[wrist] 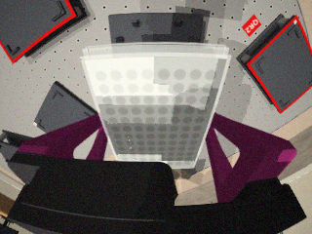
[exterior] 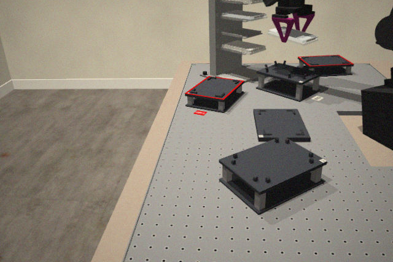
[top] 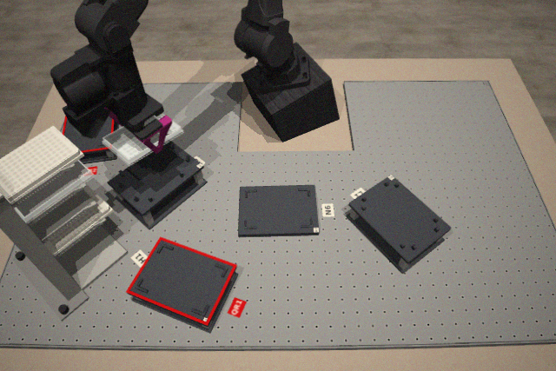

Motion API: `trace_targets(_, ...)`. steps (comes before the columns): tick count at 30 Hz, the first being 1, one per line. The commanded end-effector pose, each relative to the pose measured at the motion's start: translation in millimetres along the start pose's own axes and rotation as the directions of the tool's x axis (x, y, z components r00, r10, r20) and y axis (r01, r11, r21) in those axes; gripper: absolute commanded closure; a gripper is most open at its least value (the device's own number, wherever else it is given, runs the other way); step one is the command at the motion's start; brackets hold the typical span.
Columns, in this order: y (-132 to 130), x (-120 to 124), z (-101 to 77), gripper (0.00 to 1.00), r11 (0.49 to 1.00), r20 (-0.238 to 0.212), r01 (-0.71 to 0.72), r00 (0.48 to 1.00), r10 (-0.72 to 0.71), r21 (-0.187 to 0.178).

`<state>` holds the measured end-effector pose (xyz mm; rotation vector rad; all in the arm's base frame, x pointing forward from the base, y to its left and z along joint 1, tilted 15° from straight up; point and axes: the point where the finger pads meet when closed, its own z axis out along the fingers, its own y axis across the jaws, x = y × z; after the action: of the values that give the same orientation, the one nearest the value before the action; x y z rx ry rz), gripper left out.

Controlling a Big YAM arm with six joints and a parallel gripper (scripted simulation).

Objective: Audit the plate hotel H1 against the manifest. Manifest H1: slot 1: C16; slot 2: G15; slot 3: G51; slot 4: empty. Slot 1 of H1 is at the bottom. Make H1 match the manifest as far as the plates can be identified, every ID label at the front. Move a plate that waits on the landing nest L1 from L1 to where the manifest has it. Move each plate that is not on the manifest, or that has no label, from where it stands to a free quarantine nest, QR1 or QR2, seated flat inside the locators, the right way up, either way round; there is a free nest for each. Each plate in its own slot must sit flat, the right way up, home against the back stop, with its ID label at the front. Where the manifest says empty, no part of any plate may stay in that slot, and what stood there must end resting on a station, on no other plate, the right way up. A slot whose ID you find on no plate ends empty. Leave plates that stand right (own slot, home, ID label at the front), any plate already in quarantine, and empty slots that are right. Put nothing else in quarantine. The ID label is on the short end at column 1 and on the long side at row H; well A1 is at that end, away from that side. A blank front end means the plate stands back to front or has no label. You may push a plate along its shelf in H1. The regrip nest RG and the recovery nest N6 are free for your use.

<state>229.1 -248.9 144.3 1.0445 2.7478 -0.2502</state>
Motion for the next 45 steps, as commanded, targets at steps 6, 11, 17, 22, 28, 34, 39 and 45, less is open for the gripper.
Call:
trace_targets(6, 0.7, -25.5, -46.8, 0.14, 1.000, 0.082, -0.006, 0.997, 0.006, 0.003)
trace_targets(11, 0.7, -24.6, -60.9, 0.14, 1.000, 0.083, -0.006, 0.997, 0.006, 0.002)
trace_targets(17, 0.7, -23.5, -77.7, 0.14, 1.000, 0.084, -0.007, 0.996, 0.006, 0.002)
trace_targets(22, 0.7, -22.7, -88.9, 0.14, 1.000, 0.085, -0.007, 0.996, 0.007, 0.002)
trace_targets(28, 0.7, -21.7, -102.7, 0.14, 1.000, 0.086, -0.007, 0.996, 0.007, 0.002)
trace_targets(34, 7.3, -27.7, -99.5, 0.14, 0.999, 0.064, -0.052, 0.997, 0.052, -0.001)
trace_targets(39, 19.9, -36.6, -99.6, 0.14, 0.989, 0.074, -0.146, 0.986, 0.146, -0.011)
trace_targets(45, 35.7, -45.6, -99.7, 0.14, 0.965, 0.075, -0.261, 0.962, 0.262, -0.024)
